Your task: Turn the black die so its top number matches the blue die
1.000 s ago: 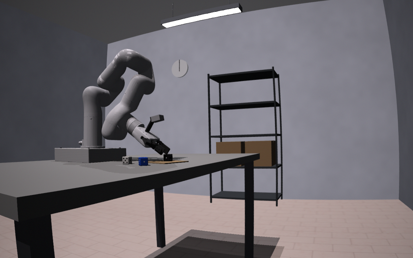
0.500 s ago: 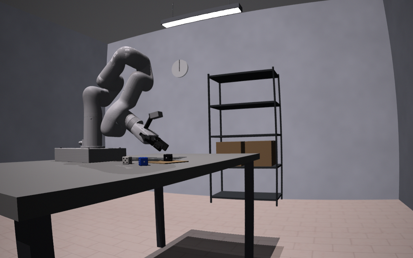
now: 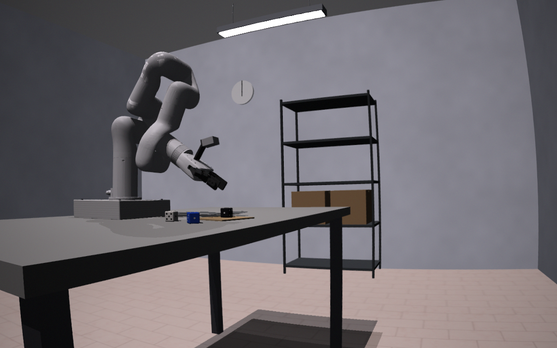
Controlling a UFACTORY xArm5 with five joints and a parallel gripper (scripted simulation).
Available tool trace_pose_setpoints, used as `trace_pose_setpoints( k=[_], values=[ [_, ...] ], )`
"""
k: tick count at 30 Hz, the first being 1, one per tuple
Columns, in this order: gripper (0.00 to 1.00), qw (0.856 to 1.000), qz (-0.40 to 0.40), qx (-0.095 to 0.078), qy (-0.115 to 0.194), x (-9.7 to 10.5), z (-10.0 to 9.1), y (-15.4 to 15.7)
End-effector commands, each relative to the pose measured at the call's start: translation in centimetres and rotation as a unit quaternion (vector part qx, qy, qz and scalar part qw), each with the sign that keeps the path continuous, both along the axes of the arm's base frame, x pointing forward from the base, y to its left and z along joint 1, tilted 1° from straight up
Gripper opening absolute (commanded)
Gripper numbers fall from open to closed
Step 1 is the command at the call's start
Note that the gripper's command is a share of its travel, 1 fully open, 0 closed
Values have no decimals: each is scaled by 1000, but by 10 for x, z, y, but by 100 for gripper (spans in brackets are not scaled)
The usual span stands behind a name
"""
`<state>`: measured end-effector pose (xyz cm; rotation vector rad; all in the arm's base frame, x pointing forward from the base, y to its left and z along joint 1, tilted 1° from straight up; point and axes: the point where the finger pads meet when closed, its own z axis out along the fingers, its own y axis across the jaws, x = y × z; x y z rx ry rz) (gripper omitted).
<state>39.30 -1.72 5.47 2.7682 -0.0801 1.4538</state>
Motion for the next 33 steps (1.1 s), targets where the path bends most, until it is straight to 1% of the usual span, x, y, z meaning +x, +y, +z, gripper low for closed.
trace_pose_setpoints(
  k=[1,6,9,12,14,17,22,29,32,33],
  values=[
    [47,1000,0,0,2,0,4,0],
    [47,1000,0,0,9,2,4,0],
    [47,1000,0,1,24,4,4,0],
    [47,999,0,2,49,6,5,0],
    [47,999,0,2,49,6,5,0],
    [47,997,1,4,83,9,7,0],
    [47,988,2,6,151,16,10,1],
    [47,978,6,4,209,21,14,0],
    [47,978,6,4,210,21,14,0],
    [47,973,6,5,230,24,14,0]
  ],
)
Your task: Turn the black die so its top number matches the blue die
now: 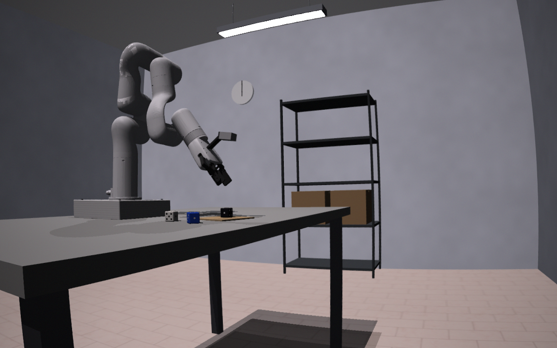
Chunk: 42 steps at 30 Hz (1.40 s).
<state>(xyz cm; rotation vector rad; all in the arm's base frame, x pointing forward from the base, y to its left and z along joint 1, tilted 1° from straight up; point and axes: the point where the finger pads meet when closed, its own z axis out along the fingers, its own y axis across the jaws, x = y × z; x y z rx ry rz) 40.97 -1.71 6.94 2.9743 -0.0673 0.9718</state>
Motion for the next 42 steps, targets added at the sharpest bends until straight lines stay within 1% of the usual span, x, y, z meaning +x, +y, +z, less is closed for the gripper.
trace_pose_setpoints(
  k=[1,3,4,5,6,7,8,9,10,11,12,13,15,18,20,21,23,26,32,33,42],
  values=[
    [47,996,1,3,84,9,0,-1],
    [47,995,1,3,103,11,2,-1],
    [47,995,1,3,104,11,2,-1],
    [47,992,1,4,123,13,3,-1],
    [47,992,1,4,125,13,3,-1],
    [47,990,0,5,143,15,3,-2],
    [47,989,0,5,145,15,4,-2],
    [47,987,0,6,163,17,5,-2],
    [47,986,0,6,165,17,5,-2],
    [47,983,0,7,183,18,6,-2],
    [47,983,0,7,183,18,6,-2],
    [47,979,-1,9,202,20,7,-3],
    [47,979,-1,9,202,20,7,-3],
    [47,969,-4,11,248,24,11,-3],
    [47,962,-3,12,271,27,11,-5],
    [47,962,-3,12,273,27,11,-5],
    [47,957,-3,13,290,29,12,-5],
    [47,952,-3,14,305,30,13,-6],
    [47,951,-3,14,309,30,13,-6],
    [100,951,-3,14,309,30,13,-6],
    [100,951,-3,14,309,30,13,-6]
  ],
)
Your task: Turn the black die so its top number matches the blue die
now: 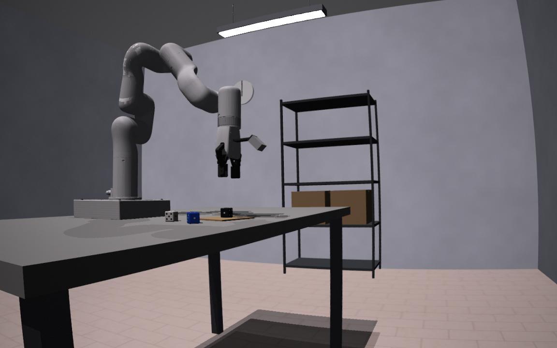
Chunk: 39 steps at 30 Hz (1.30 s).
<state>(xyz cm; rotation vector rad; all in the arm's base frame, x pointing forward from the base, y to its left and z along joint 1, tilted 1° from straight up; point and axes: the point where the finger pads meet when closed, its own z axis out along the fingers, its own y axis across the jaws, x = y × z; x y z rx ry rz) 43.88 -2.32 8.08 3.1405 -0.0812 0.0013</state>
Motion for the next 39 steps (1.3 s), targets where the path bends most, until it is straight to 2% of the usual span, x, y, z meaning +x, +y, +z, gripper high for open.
trace_pose_setpoints(
  k=[1,9,22,30,39],
  values=[
    [100,1000,0,0,-1,1,2,0],
    [100,1000,0,0,-1,1,8,0],
    [100,1000,0,0,-1,1,50,-1],
    [100,1000,0,0,-1,1,59,-1],
    [100,1000,0,0,-1,1,59,-1]
  ],
)
